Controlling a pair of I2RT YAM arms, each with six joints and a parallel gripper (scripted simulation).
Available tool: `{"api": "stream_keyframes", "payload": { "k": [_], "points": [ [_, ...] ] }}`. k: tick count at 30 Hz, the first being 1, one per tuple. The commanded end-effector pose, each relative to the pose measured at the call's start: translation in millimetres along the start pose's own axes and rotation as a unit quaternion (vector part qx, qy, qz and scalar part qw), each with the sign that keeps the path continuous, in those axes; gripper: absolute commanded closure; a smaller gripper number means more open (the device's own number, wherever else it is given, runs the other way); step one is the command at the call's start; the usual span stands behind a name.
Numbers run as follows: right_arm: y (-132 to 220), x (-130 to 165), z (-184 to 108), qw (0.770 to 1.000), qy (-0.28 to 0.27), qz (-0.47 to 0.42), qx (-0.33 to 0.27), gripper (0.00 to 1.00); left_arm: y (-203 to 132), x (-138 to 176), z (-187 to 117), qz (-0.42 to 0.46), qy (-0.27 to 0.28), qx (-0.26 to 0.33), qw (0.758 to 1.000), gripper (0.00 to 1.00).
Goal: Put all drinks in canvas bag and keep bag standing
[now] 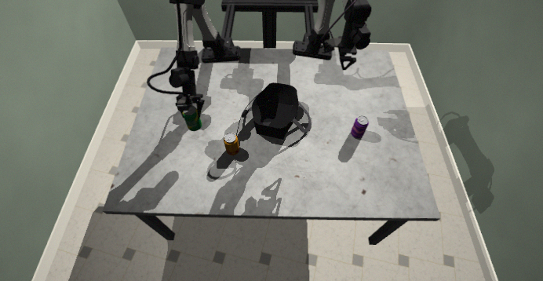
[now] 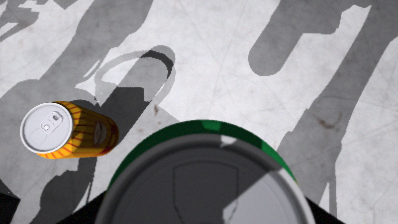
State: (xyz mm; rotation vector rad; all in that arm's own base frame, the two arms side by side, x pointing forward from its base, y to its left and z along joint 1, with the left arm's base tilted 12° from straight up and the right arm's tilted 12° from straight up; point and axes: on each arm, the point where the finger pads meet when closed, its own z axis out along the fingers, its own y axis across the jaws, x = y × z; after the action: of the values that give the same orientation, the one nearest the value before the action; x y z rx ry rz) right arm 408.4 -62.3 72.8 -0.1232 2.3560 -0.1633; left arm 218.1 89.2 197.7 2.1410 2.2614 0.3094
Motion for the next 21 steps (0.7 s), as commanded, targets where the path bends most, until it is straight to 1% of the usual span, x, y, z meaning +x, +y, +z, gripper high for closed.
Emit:
{"api": "stream_keyframes", "payload": {
  "k": [1, 4, 5, 6, 9, 11, 14, 15, 17, 19, 21],
  "points": [
    [-14, -53, -16, 0.996, -0.086, -0.001, 0.019, 0.3, 3, -1, -2, 0.002, -0.002, -0.01, 1.0, 0.0],
    [-13, -53, -16, 0.996, -0.084, 0.003, 0.023, 0.3, 3, -1, -2, 0.002, -0.002, -0.01, 1.0, 0.0],
    [-9, -50, -13, 0.997, -0.082, -0.003, 0.015, 0.3, 2, 0, -3, 0.002, -0.001, -0.008, 1.0, 0.0],
    [-9, -55, -16, 0.996, -0.09, -0.005, 0.015, 0.3, 3, -1, -2, 0.002, -0.002, -0.01, 1.0, 0.0],
    [-9, -46, -8, 0.997, -0.077, -0.004, 0.014, 0.3, 3, -1, -2, 0.002, -0.002, -0.01, 1.0, 0.0],
    [-3, -18, 2, 0.999, -0.047, -0.003, 0.007, 0.3, 3, -1, -2, 0.002, -0.002, -0.01, 1.0, 0.0],
    [-9, -33, -5, 0.998, -0.066, -0.004, 0.014, 0.3, 3, -1, -2, 0.002, -0.002, -0.01, 1.0, 0.0],
    [-9, -32, -3, 0.998, -0.064, -0.004, 0.014, 0.3, 3, -1, -2, 0.002, -0.002, -0.01, 1.0, 0.0],
    [-6, -16, 2, 0.999, -0.047, -0.003, 0.01, 0.3, 3, -1, -2, 0.002, -0.002, -0.01, 1.0, 0.0],
    [-9, -36, -5, 0.997, -0.07, -0.004, 0.014, 0.3, 3, -1, -2, 0.002, -0.002, -0.01, 1.0, 0.0],
    [-9, -36, -5, 0.997, -0.07, -0.004, 0.014, 0.3, 3, -1, -2, 0.002, -0.002, -0.01, 1.0, 0.0]
  ]
}}
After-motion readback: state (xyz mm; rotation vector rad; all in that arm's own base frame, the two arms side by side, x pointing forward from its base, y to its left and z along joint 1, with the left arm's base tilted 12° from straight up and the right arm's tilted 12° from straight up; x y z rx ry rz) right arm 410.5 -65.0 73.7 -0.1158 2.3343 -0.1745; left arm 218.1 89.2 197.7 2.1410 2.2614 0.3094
